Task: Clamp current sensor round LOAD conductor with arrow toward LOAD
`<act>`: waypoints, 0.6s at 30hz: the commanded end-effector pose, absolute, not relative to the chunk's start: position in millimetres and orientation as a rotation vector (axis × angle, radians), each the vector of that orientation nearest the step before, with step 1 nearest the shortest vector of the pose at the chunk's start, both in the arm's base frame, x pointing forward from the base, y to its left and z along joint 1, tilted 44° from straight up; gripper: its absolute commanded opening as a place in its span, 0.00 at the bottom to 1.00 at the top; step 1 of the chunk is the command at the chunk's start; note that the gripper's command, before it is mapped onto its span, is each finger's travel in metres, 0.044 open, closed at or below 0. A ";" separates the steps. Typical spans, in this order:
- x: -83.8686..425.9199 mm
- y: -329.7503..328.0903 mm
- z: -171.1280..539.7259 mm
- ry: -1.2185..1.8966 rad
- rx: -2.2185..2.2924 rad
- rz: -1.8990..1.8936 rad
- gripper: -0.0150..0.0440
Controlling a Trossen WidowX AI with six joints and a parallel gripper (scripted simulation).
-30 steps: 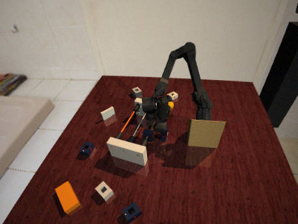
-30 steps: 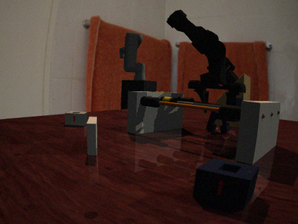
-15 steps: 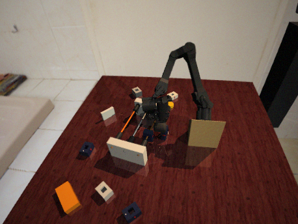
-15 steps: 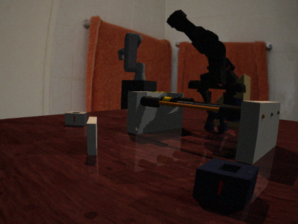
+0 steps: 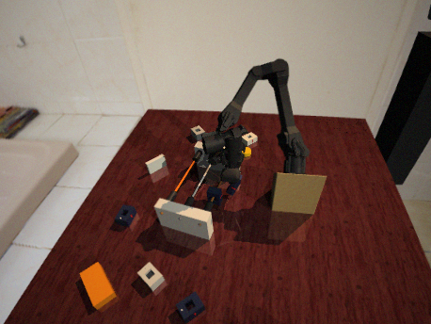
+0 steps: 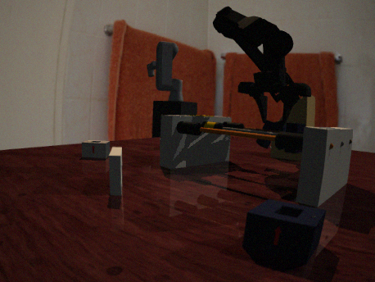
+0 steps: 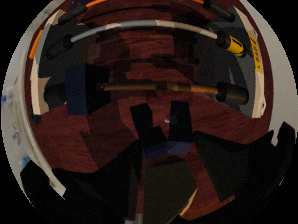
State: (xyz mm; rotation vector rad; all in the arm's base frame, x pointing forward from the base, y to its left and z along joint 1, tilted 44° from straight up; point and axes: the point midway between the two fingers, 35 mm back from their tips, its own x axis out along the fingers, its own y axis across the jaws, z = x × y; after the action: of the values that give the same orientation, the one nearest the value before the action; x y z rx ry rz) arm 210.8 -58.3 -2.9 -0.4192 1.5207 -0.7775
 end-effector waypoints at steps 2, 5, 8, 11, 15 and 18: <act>215.5 -35.3 21.6 1.513 -0.412 -0.777 0.25; 214.3 -23.0 36.4 1.514 -0.416 -0.782 0.25; 212.4 -13.8 48.4 1.514 -0.420 -0.786 0.25; 212.2 -13.1 49.3 1.514 -0.421 -0.787 0.25; 216.3 -13.7 49.8 1.535 -0.455 -0.752 0.25; 223.2 -14.7 50.7 1.568 -0.512 -0.692 0.25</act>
State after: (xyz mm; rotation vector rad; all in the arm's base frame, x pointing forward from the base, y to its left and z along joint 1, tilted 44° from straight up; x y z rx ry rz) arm 214.9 -15.4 48.3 -0.4699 1.5457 -0.7420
